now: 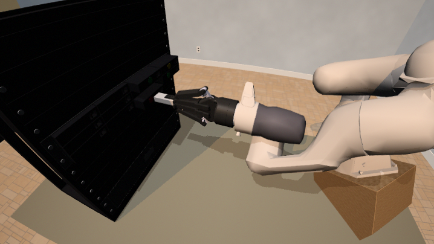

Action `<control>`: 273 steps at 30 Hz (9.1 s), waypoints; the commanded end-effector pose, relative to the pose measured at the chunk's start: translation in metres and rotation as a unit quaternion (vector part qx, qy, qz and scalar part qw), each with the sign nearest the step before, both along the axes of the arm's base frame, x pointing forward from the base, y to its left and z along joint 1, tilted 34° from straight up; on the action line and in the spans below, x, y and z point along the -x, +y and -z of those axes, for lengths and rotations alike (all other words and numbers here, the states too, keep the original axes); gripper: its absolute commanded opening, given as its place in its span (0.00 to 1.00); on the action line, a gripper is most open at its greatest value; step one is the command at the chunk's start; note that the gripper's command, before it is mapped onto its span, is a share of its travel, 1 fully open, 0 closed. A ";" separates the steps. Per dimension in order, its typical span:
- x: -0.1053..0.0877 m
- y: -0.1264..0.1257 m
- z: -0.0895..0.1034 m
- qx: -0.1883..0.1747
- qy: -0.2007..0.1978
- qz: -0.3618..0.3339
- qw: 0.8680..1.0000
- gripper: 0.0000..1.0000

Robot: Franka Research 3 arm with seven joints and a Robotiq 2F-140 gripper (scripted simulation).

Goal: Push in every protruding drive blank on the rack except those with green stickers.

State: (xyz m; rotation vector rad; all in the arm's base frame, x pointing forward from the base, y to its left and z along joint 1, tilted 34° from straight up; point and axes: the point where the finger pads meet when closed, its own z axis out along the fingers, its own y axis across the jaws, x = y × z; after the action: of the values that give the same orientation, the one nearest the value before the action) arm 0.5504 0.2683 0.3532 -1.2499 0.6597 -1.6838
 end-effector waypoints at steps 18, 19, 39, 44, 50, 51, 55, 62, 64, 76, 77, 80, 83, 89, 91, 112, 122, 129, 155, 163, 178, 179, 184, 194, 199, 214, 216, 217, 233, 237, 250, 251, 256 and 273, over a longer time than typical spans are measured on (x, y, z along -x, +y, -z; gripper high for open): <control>0.000 0.000 -0.001 -0.001 0.000 0.000 1.000 0.00; 0.000 0.000 -0.001 -0.001 0.000 0.000 1.000 0.00; 0.000 0.000 -0.001 -0.001 0.000 0.000 1.000 0.00; 0.000 -0.001 -0.001 -0.001 0.000 0.000 1.000 0.00; 0.000 -0.001 -0.001 -0.001 0.000 0.000 1.000 0.00; 0.000 -0.001 -0.001 -0.001 0.000 0.000 1.000 0.00; 0.000 -0.001 -0.001 -0.001 0.000 0.000 1.000 0.00; 0.000 -0.001 -0.001 -0.001 0.000 0.000 1.000 0.00; 0.000 -0.001 -0.001 -0.001 0.000 0.000 1.000 0.00; 0.000 -0.001 -0.001 -0.001 0.000 0.000 1.000 0.00; 0.000 -0.001 -0.001 -0.001 0.000 0.000 1.000 0.00; 0.000 -0.001 -0.001 -0.001 0.000 0.000 1.000 0.00; -0.001 -0.001 -0.001 -0.001 0.000 0.000 1.000 0.00; -0.007 -0.001 -0.004 -0.001 0.000 0.000 1.000 0.00; -0.009 -0.001 -0.004 -0.001 0.000 0.000 1.000 0.00; -0.019 0.003 -0.007 -0.001 0.000 0.000 1.000 0.00; -0.019 0.004 -0.007 -0.001 0.000 0.000 1.000 0.00; -0.028 0.005 -0.010 -0.001 0.000 0.000 1.000 0.00; -0.031 0.005 -0.010 -0.001 0.000 0.000 1.000 0.00; -0.034 0.006 -0.011 -0.001 0.000 0.000 1.000 0.00; -0.036 0.006 -0.011 -0.001 0.000 0.000 1.000 0.00; -0.036 0.006 -0.011 -0.001 0.000 0.000 1.000 0.00; -0.037 0.006 -0.012 -0.001 0.000 0.000 1.000 0.00; -0.038 0.006 -0.012 -0.001 0.000 0.000 1.000 0.00; -0.040 0.006 -0.013 -0.001 0.000 0.000 1.000 0.00; -0.043 0.006 -0.013 -0.001 0.000 0.000 1.000 0.00; -0.043 0.006 -0.013 -0.001 0.000 0.000 1.000 0.00; -0.043 0.006 -0.013 -0.001 0.000 0.000 1.000 0.00; -0.043 0.006 -0.013 -0.001 0.000 0.000 1.000 0.00; -0.043 0.006 -0.013 -0.001 0.000 0.000 1.000 0.00; -0.043 0.006 -0.013 -0.001 0.000 0.000 1.000 0.00; -0.043 0.006 -0.013 -0.001 0.000 0.000 1.000 0.00; -0.036 0.005 -0.011 -0.001 0.000 0.000 1.000 0.00; 0.031 -0.002 0.014 -0.001 0.000 0.000 1.000 0.00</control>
State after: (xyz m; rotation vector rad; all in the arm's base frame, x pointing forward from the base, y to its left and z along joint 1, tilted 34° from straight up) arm 0.5273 0.2729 0.3393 -1.2559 0.6525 -1.6611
